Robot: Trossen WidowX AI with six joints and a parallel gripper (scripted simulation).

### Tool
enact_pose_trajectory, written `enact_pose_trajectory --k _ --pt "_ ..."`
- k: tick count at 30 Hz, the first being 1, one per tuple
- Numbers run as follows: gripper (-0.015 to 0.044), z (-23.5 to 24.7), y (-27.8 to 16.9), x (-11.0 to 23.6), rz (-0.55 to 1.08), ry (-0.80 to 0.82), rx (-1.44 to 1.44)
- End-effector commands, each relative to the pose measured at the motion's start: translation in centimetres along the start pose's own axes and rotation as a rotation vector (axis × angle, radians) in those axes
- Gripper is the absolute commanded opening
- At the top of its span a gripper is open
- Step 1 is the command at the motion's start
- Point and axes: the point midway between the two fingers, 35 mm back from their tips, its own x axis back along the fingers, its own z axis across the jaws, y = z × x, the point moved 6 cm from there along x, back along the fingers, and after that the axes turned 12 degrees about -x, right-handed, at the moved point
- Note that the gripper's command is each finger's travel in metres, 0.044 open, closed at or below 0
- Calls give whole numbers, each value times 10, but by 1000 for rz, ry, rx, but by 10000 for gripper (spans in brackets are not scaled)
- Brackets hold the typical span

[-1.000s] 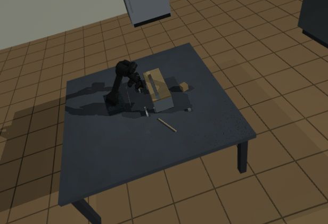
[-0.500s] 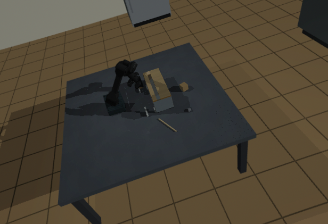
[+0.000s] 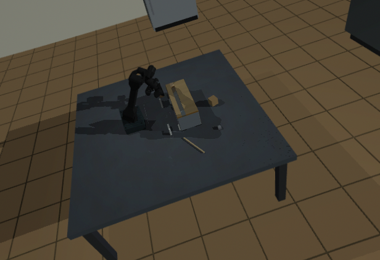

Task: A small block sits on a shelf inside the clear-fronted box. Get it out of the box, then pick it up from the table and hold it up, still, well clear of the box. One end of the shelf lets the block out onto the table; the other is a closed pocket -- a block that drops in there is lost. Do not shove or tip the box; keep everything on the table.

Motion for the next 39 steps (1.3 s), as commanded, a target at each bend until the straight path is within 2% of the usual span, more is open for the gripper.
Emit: enact_pose_trajectory --k 1,27,39 --pt "0 2 -6 12 1 -23 31" --pt "0 54 -34 98 31 -240 459" --pt "0 55 -34 100 34 -245 470"
